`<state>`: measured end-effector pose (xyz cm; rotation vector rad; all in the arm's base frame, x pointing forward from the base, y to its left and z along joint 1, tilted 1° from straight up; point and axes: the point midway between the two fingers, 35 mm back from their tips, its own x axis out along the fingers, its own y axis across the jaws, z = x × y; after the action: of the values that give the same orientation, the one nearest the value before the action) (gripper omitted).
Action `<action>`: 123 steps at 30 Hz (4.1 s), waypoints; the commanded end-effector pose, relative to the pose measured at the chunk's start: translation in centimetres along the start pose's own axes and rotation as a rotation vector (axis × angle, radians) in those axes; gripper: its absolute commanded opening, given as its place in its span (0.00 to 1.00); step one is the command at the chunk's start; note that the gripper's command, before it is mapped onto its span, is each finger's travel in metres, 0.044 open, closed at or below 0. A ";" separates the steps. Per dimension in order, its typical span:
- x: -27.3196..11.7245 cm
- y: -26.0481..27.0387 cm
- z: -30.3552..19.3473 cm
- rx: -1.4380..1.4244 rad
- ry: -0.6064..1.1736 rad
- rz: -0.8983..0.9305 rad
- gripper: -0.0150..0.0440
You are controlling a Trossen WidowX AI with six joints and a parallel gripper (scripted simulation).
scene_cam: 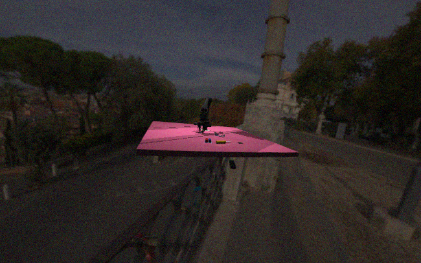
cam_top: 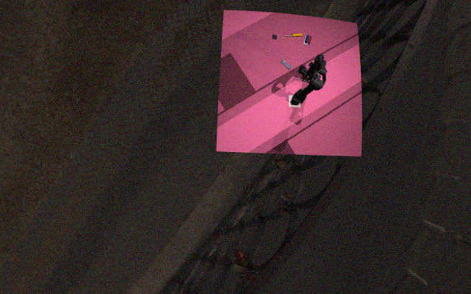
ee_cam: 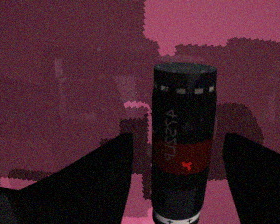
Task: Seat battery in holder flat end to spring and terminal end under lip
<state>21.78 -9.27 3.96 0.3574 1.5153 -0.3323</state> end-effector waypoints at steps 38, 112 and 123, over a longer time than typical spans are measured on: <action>-6.7 11.7 3.5 -0.831 0.006 0.008 0.38; -2.0 20.6 3.0 -1.299 0.429 -0.328 0.38; -1.8 21.4 3.2 -1.298 0.428 -0.327 0.38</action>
<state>33.60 8.51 6.80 -0.8994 1.8732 0.5390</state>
